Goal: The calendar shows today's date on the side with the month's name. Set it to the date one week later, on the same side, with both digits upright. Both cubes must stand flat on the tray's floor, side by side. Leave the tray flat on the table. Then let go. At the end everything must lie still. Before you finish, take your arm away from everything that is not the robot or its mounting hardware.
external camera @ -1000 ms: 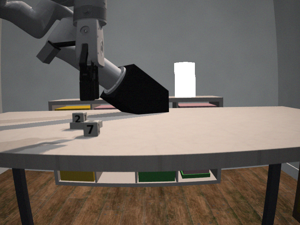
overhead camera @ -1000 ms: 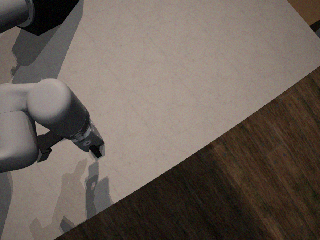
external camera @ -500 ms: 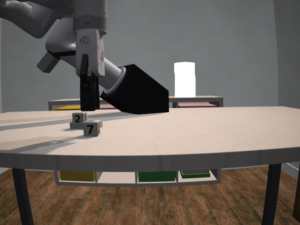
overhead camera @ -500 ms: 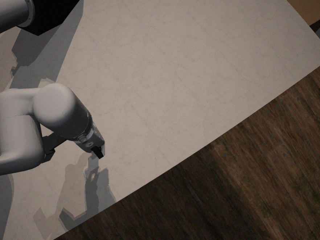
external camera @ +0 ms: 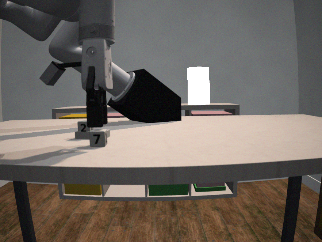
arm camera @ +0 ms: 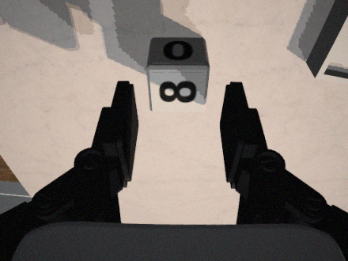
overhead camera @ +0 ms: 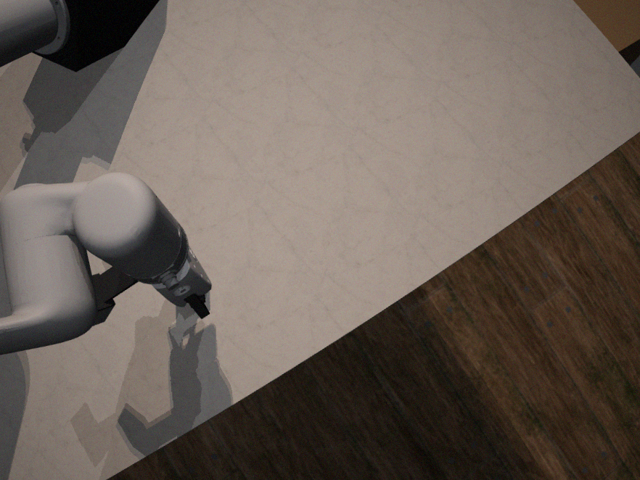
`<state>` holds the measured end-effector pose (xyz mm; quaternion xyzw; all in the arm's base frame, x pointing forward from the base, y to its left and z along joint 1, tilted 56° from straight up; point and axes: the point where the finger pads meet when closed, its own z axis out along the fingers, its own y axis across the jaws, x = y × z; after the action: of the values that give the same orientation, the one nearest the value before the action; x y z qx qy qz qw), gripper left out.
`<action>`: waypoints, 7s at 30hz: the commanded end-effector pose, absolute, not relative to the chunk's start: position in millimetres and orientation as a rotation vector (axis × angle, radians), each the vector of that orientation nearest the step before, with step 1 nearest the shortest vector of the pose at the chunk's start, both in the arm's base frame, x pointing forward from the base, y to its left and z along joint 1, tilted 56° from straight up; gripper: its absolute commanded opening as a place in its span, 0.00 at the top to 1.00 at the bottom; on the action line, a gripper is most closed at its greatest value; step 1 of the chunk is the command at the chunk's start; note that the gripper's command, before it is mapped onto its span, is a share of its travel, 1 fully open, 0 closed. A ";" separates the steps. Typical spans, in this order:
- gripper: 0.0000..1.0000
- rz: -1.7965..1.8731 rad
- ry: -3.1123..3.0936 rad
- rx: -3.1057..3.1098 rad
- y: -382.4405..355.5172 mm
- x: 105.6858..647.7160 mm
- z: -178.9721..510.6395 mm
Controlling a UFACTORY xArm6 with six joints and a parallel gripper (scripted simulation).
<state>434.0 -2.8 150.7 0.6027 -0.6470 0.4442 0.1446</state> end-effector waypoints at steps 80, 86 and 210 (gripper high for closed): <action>0.51 1.282 -1.865 1.738 -3.3 436.2 150.2; 0.51 1.282 -1.865 1.738 -3.3 436.2 150.2; 0.51 1.681 -1.269 0.824 35.0 427.0 159.4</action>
<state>426.3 34.7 159.4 0.3294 -0.5071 0.6723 0.4271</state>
